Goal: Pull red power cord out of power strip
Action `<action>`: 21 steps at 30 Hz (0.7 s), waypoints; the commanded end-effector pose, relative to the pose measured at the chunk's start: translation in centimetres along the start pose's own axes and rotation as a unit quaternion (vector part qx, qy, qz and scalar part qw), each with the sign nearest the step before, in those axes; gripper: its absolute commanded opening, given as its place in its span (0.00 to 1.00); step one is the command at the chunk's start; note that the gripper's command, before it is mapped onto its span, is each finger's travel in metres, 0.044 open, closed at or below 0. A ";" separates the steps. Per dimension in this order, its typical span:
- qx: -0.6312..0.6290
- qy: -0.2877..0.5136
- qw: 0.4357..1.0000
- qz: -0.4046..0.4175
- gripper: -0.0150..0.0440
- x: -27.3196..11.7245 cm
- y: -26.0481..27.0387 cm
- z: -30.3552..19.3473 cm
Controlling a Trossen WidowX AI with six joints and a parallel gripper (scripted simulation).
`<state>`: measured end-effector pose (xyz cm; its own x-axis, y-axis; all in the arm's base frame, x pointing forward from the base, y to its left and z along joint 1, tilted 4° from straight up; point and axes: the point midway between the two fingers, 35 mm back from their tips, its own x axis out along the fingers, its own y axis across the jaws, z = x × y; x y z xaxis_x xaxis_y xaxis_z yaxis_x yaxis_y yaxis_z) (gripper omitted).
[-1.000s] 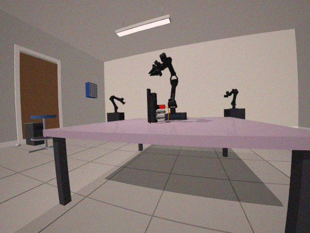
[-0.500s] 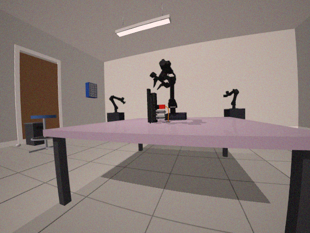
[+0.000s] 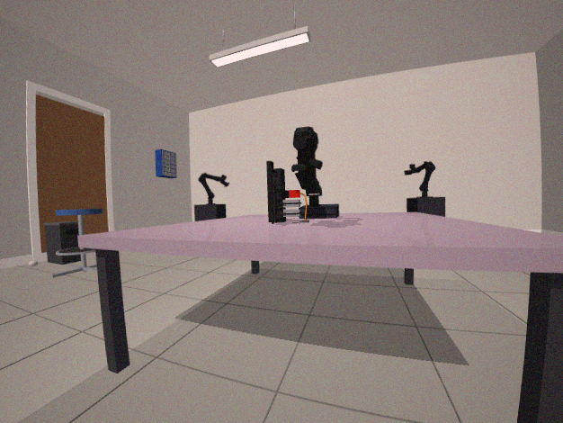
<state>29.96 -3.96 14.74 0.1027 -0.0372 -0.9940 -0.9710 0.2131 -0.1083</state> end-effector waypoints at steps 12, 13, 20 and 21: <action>-0.019 -0.011 1.000 0.003 0.53 0.3 -0.1 -0.6; -0.019 -0.011 1.000 0.003 0.53 0.3 -0.1 -0.8; -0.019 -0.010 1.000 0.003 0.53 0.3 -0.1 -1.9; -0.019 -0.010 1.000 0.003 0.53 0.3 -0.1 -2.1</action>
<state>29.71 -5.62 14.53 0.0997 -0.0207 -0.9948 -0.9784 0.1799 -0.1018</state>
